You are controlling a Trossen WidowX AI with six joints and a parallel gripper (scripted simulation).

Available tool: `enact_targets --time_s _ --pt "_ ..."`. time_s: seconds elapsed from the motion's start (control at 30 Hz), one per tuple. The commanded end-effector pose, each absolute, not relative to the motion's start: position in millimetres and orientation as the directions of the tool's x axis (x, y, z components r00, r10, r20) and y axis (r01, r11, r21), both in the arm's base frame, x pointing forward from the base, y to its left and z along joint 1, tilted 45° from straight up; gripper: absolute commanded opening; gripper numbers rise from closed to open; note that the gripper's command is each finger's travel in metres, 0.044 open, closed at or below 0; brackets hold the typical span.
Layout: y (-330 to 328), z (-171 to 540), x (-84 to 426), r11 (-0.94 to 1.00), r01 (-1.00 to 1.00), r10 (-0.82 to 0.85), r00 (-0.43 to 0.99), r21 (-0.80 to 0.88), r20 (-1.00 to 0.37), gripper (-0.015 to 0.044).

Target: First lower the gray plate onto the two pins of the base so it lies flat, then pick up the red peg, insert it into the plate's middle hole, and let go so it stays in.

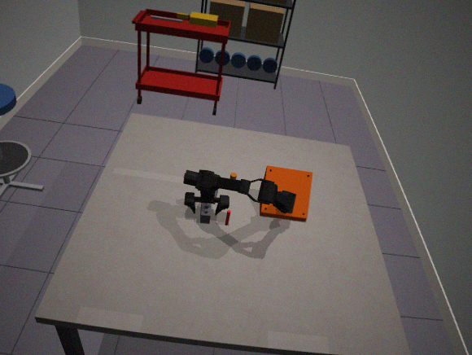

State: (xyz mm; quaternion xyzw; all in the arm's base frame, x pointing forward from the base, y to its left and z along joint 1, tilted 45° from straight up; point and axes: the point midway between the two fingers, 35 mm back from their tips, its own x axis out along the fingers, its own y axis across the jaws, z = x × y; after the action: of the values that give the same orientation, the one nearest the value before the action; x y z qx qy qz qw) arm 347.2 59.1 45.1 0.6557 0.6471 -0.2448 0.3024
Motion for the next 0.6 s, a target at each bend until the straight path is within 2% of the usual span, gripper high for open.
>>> enact_targets --time_s 0.0,0.3,0.57 --pt "60.1 43.9 346.6 0.015 0.997 0.704 0.043 0.076 -0.709 0.0387" --pt "60.1 43.9 346.6 0.015 0.997 0.704 0.043 0.076 -0.709 0.0151" --pt "60.1 43.9 346.6 0.015 0.997 0.704 0.043 0.076 -0.709 0.0098"
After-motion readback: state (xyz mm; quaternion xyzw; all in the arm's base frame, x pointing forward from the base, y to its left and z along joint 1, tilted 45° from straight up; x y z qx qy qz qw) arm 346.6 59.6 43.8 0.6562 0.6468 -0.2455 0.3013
